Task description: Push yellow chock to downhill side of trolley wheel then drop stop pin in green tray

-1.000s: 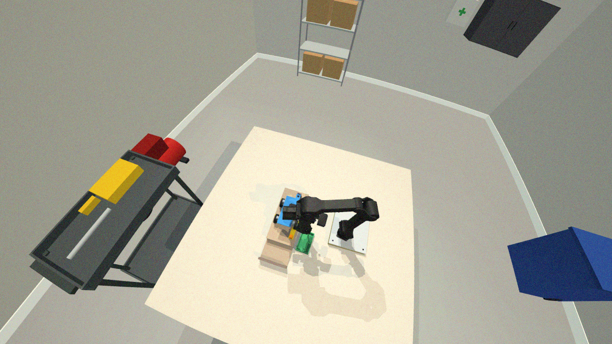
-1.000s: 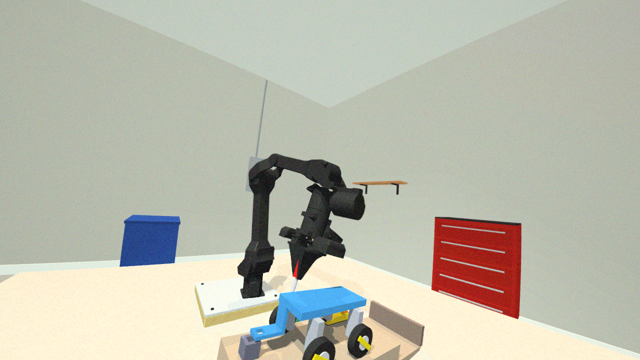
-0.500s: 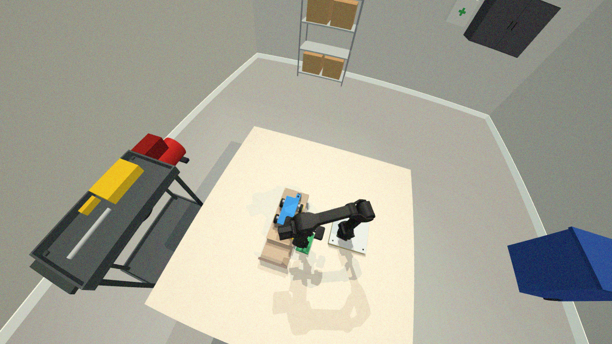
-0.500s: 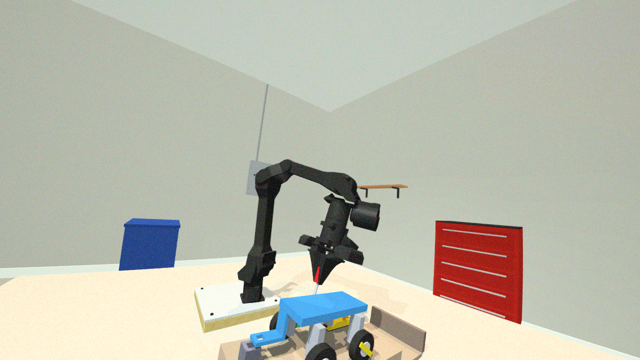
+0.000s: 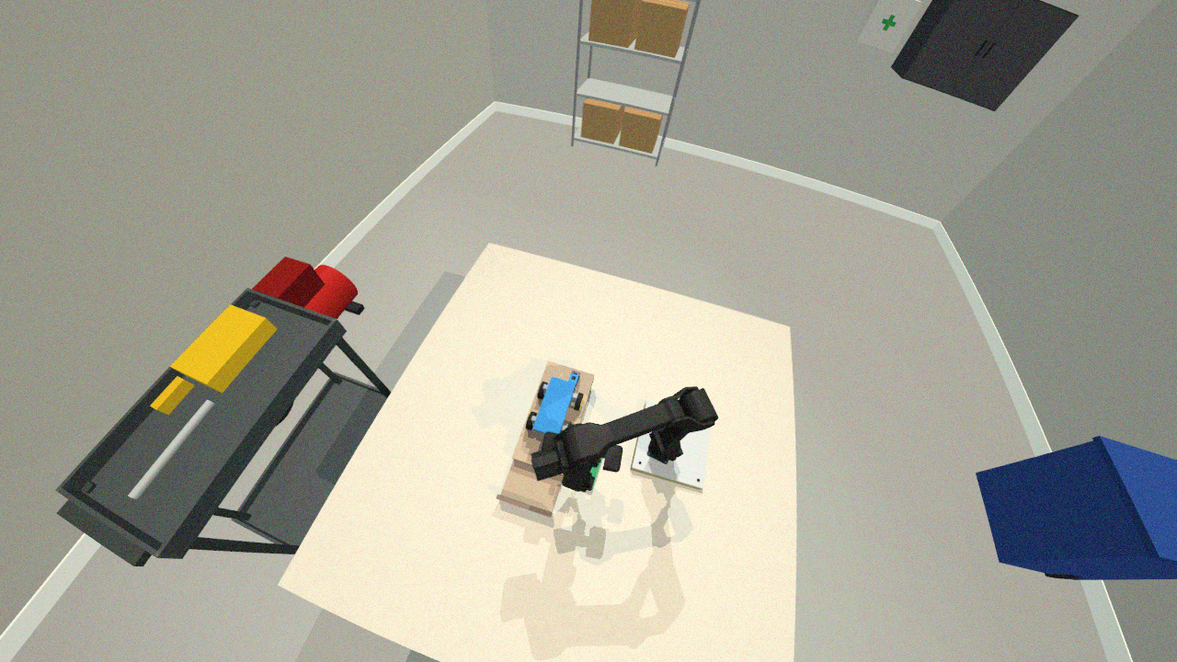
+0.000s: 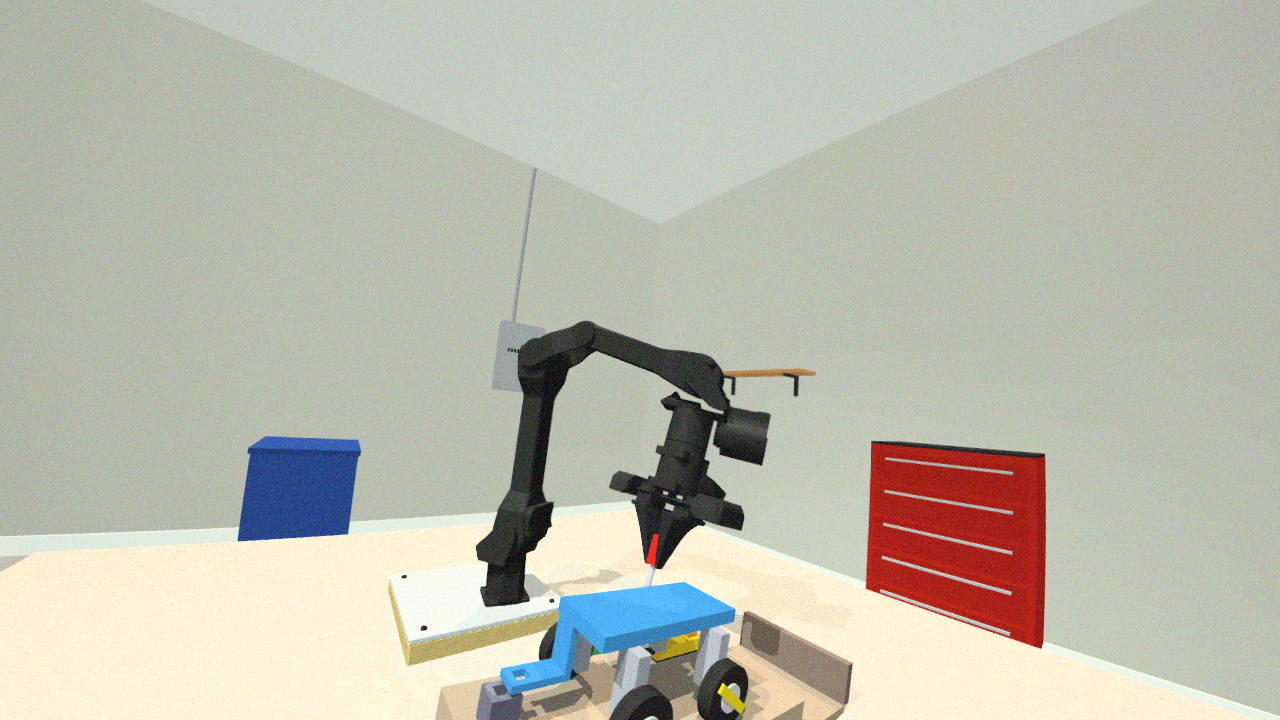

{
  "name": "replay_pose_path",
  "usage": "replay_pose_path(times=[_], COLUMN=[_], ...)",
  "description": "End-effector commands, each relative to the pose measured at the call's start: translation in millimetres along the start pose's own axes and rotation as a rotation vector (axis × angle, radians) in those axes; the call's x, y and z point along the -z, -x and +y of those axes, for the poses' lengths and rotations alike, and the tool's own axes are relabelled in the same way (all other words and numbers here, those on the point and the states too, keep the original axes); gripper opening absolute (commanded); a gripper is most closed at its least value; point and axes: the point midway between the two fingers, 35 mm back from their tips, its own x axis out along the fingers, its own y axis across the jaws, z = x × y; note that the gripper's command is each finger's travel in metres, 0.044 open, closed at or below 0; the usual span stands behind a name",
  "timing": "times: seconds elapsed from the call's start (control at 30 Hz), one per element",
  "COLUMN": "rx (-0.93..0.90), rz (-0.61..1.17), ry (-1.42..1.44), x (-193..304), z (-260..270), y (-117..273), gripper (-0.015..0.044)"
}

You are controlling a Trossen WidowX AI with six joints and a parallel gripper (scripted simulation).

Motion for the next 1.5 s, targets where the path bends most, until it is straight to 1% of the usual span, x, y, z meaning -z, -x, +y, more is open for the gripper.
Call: replay_pose_path(times=[0.0,0.77,1.33,1.47], rx=[0.005,0.080,0.191,0.204], rz=[-0.019,-0.141,-0.200,-0.203], ry=[0.090,0.798,1.318,1.364], x=[0.5,5.3,8.7,9.0], z=[1.0,1.8,1.3,1.3], y=[-0.7,-1.9,-1.7,-1.7], gripper=[0.0000,0.0000,0.0000,0.0000])
